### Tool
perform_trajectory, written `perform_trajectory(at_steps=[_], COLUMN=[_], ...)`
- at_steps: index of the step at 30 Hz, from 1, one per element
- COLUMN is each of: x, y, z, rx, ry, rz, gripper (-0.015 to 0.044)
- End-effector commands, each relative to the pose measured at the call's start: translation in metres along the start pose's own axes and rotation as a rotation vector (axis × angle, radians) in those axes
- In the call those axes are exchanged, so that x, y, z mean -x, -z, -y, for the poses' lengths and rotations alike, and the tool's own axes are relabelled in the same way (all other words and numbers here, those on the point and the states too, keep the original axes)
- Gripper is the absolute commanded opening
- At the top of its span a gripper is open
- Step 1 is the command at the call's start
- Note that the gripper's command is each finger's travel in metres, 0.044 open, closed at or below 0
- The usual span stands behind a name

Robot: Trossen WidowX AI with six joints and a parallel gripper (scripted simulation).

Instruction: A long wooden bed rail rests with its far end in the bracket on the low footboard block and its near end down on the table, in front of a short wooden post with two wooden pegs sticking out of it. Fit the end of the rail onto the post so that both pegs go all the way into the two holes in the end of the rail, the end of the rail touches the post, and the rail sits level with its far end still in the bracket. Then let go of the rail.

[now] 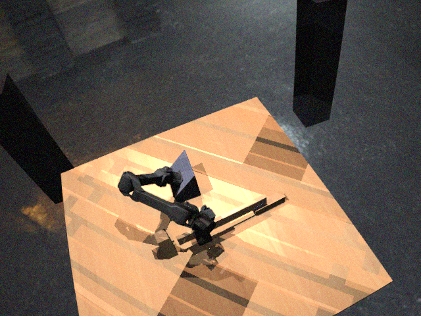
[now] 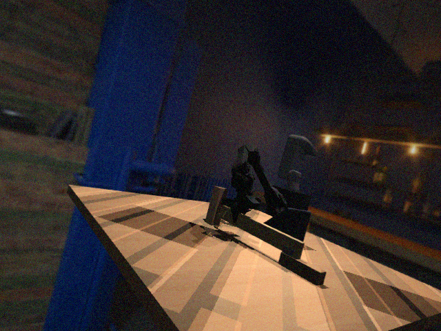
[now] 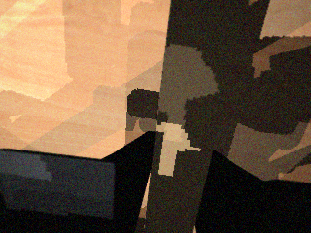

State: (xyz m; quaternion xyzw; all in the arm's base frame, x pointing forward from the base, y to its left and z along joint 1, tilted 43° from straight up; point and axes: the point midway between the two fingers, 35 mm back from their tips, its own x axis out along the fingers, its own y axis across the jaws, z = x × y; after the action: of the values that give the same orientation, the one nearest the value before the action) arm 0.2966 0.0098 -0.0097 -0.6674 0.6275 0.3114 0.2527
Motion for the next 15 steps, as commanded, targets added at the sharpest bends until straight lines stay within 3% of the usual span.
perform_trajectory(at_steps=[1,15], x=[0.0022,0.0007], y=[0.0026,0.0068], z=[0.0008,0.0009], rx=[0.002,0.002], ry=[0.007,0.007], rz=[0.004,0.004], gripper=[0.0000,0.0000])
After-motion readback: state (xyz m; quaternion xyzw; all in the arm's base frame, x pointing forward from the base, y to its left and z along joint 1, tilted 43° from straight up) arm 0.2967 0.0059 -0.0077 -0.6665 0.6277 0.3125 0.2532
